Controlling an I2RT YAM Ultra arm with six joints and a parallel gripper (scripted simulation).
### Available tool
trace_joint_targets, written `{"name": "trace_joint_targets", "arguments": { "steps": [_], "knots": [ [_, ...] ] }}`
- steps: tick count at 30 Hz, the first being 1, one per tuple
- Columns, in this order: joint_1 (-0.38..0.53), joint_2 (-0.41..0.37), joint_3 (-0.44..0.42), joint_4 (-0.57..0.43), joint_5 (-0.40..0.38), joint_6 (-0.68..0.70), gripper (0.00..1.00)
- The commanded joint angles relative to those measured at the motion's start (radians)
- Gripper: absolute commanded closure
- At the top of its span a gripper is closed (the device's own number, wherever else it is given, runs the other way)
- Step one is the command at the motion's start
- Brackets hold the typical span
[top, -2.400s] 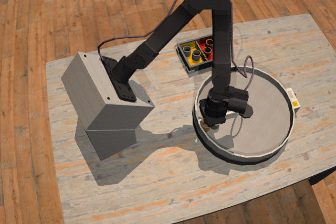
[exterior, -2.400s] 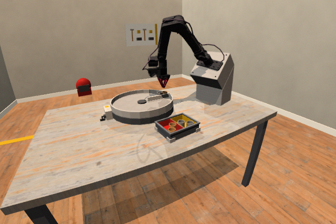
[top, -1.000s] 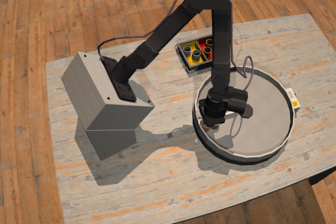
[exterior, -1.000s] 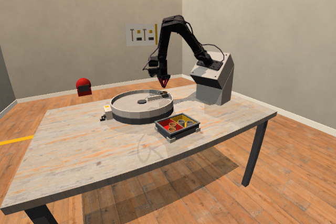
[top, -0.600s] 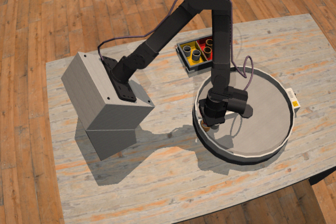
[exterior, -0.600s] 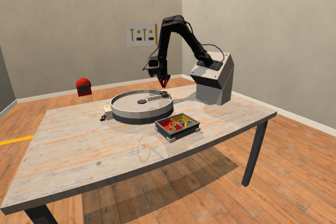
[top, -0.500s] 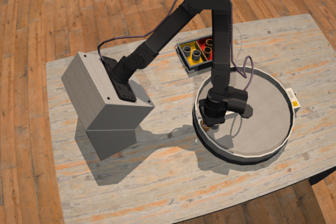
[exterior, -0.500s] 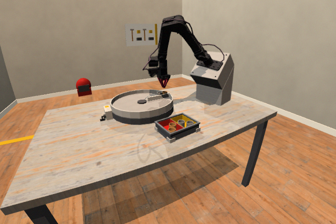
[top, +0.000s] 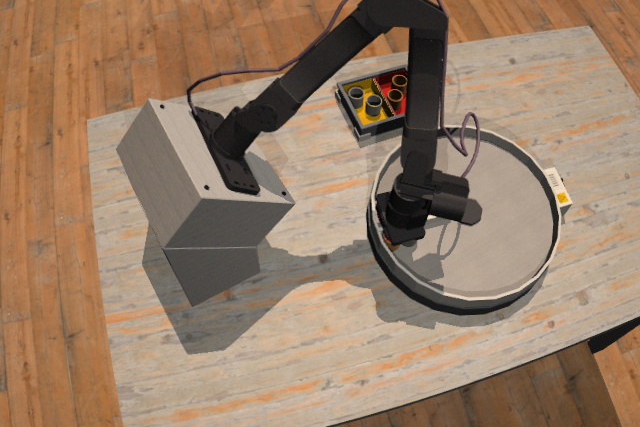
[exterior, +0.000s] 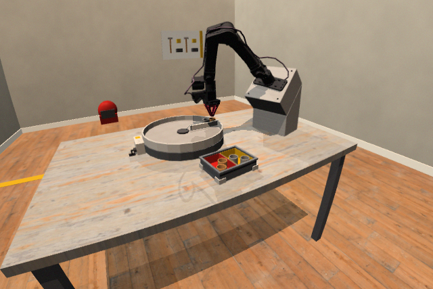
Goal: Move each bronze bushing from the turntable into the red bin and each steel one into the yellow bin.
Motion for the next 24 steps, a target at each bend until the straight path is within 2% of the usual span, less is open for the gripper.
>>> {"name": "trace_joint_targets", "arguments": {
  "steps": [1, 3, 24],
  "knots": [
    [-0.004, 0.020, -0.007, 0.054, 0.018, 0.027, 0.86],
    [-0.010, -0.014, -0.007, 0.057, 0.018, 0.029, 0.86],
    [-0.009, -0.010, -0.007, 0.052, 0.016, 0.026, 0.86]
  ]
}}
